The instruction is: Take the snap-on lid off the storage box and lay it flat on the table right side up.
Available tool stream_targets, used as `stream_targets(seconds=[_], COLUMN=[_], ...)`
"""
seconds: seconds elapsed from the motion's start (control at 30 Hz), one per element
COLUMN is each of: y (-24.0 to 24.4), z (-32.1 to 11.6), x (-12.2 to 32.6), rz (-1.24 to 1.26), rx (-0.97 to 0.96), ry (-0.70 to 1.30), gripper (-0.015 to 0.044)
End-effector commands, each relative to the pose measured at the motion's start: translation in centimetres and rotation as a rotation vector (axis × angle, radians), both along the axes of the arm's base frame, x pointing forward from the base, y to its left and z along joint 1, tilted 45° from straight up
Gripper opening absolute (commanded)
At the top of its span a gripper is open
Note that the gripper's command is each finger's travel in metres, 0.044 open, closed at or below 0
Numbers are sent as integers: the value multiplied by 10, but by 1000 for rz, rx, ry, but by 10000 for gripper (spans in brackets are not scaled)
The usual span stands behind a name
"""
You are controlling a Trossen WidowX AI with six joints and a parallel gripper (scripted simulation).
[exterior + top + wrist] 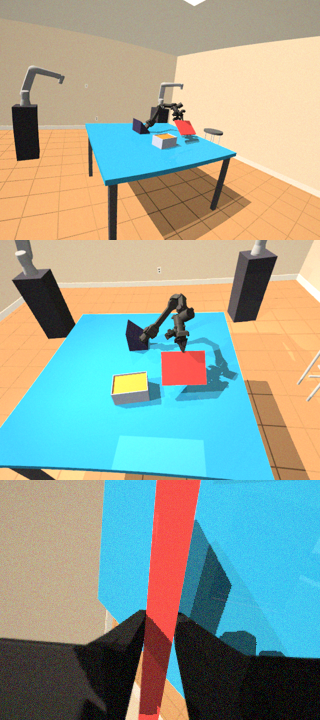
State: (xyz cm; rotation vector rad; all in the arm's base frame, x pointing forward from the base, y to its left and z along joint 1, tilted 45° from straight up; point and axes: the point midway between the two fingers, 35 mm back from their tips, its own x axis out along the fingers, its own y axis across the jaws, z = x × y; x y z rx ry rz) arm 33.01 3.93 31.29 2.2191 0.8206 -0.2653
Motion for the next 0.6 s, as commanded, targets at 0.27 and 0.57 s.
stream_targets(seconds=[0.27, 0.57], y=[5, 10], z=[-5, -10], x=[0, 1], rz=[-13, -13], rx=[-1, 0], ry=[-8, -8], gripper=[0, 0])
